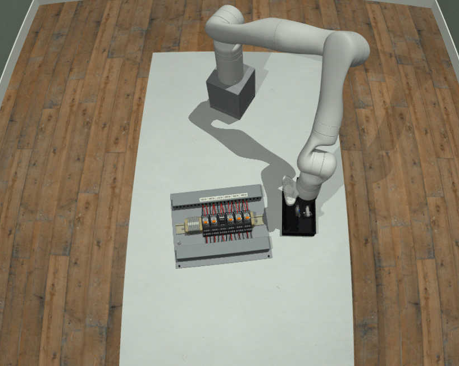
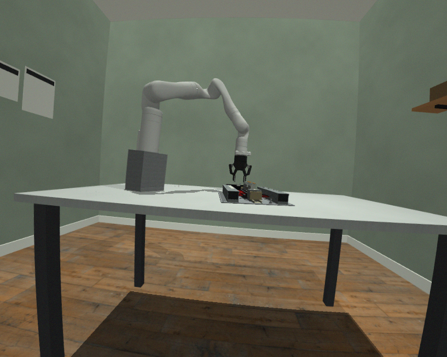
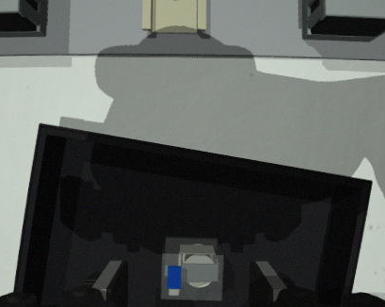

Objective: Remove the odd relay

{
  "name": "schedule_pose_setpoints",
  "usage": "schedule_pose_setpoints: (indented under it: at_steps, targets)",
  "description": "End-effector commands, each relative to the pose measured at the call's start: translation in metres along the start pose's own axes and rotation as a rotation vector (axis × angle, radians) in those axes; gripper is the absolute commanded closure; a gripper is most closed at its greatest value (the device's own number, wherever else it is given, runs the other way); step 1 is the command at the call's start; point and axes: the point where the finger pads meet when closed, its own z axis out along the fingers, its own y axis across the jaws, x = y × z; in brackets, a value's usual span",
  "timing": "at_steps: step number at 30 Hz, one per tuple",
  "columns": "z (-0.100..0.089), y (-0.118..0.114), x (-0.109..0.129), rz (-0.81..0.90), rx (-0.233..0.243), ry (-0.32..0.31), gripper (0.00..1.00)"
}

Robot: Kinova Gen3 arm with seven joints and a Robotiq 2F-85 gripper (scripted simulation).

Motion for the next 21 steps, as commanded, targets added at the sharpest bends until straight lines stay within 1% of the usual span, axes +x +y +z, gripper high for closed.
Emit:
schedule_pose_setpoints:
  at_steps: [1,6,9,12,16,18,21]
  targets:
    - [-0.001,-0.001,0.000,0.000,0.002,-0.001,0.39]
    - [-0.001,-0.001,0.000,0.000,0.002,-0.001,0.39]
    - [-0.006,-0.001,0.000,0.000,0.002,-0.001,0.39]
    - [-0.019,-0.001,0.000,0.000,0.002,-0.001,0.39]
    - [-0.042,-0.001,0.000,0.000,0.002,-0.001,0.39]
    - [-0.042,-0.001,0.000,0.000,0.002,-0.001,0.39]
    - [-0.060,-0.001,0.000,0.000,0.002,-0.001,0.39]
